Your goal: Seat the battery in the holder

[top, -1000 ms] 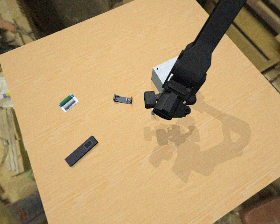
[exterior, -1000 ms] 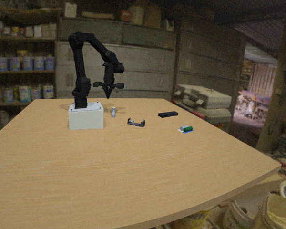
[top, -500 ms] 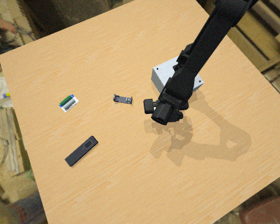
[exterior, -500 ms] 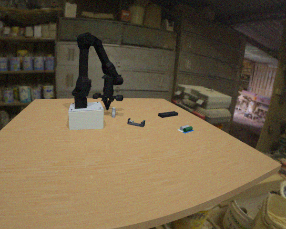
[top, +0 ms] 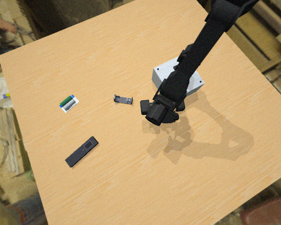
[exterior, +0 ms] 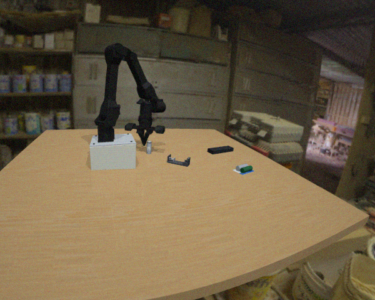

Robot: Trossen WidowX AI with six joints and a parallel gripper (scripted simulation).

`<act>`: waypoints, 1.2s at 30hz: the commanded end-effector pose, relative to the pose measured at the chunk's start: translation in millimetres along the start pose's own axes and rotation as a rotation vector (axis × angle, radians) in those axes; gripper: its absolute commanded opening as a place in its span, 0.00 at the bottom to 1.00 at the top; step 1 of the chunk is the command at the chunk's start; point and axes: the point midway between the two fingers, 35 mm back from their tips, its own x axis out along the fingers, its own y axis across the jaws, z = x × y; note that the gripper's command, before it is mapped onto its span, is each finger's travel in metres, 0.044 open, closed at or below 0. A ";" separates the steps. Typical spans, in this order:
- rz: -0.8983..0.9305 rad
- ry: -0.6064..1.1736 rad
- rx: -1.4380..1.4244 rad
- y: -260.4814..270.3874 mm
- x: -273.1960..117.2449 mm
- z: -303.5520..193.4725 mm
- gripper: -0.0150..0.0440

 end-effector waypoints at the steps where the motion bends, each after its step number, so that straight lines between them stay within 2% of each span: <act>1: -0.005 -0.010 -0.004 -8.3 -1.7 3.7 0.25; 31: -0.003 -0.008 0.001 -46.6 -1.6 -0.3 0.25; 36: -0.009 -0.012 -0.003 -51.5 -45.8 2.8 0.25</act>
